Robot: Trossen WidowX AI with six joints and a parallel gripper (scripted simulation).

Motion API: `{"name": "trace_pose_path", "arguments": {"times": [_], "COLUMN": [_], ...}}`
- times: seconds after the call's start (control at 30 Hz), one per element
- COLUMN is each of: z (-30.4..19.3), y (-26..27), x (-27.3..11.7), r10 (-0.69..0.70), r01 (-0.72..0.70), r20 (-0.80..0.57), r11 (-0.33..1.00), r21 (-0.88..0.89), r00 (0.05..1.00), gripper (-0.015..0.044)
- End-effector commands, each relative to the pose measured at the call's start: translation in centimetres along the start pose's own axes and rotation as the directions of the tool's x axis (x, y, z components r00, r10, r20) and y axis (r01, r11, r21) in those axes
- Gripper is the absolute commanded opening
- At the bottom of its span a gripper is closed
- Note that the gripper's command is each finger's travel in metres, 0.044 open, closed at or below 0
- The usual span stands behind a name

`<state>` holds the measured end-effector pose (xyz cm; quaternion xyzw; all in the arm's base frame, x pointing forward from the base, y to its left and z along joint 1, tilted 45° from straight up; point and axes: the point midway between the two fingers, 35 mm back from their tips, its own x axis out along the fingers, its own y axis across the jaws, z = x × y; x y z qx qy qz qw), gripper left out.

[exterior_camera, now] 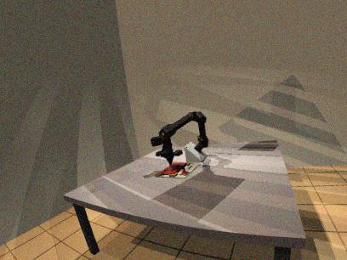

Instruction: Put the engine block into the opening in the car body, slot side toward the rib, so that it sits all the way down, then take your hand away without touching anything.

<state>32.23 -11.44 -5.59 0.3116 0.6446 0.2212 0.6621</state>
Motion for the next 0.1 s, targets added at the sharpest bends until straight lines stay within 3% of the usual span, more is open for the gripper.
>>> {"name": "trace_pose_path", "arguments": {"times": [0.0, 0.07], "z": [0.04, 0.04], "y": [0.04, 0.04], "x": [0.01, 0.01], "r10": [0.002, 0.002], "r01": [-0.002, -0.002], "r20": [0.002, 0.002], "r11": [1.0, 1.0], "r21": [0.004, 0.004], "r00": [1.0, 1.0], "gripper": [0.0, 0.0053]}}
